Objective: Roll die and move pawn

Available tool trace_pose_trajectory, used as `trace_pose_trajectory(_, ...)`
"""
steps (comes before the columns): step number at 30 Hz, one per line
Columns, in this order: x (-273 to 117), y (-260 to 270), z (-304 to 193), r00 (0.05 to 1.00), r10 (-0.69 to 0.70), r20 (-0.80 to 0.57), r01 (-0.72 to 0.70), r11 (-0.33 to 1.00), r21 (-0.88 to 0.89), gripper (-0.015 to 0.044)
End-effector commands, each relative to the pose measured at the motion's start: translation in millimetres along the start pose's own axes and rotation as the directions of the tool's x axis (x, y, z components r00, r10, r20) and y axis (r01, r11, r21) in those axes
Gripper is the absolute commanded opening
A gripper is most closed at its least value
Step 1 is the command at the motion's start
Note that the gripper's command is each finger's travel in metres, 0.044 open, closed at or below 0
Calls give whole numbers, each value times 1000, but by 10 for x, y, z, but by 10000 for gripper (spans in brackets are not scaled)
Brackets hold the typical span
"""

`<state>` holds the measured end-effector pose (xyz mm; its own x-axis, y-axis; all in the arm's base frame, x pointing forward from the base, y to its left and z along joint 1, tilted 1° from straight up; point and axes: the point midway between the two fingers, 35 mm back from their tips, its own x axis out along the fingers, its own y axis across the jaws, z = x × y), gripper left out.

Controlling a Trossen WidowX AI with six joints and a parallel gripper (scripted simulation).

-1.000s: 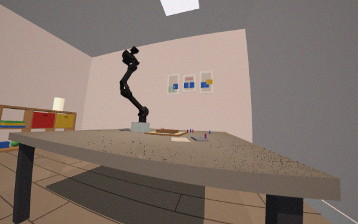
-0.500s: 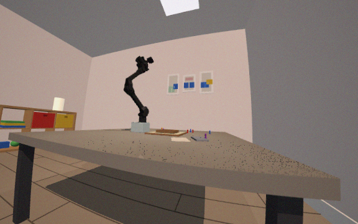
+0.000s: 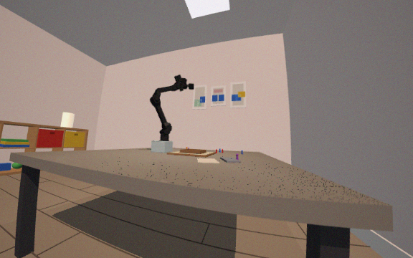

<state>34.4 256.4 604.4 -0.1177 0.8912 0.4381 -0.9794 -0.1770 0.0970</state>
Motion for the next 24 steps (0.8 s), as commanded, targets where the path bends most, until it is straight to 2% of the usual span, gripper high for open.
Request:
trace_pose_trajectory(1, 179, -509, -541, 981, -132, -144, 151, 980, 128, 275)
trace_pose_trajectory(7, 240, -1146, -1284, 898, -279, -340, 373, 893, 253, 275)
trace_pose_trajectory(12, 130, -1644, -1931, 779, -375, -503, 569, 761, 313, 275)
trace_pose_trajectory(18, -195, -2175, -2708, 575, -449, -684, 784, 540, 306, 275)
trace_pose_trajectory(24, -722, -2589, -3449, 315, -461, -830, 940, 270, 207, 275)
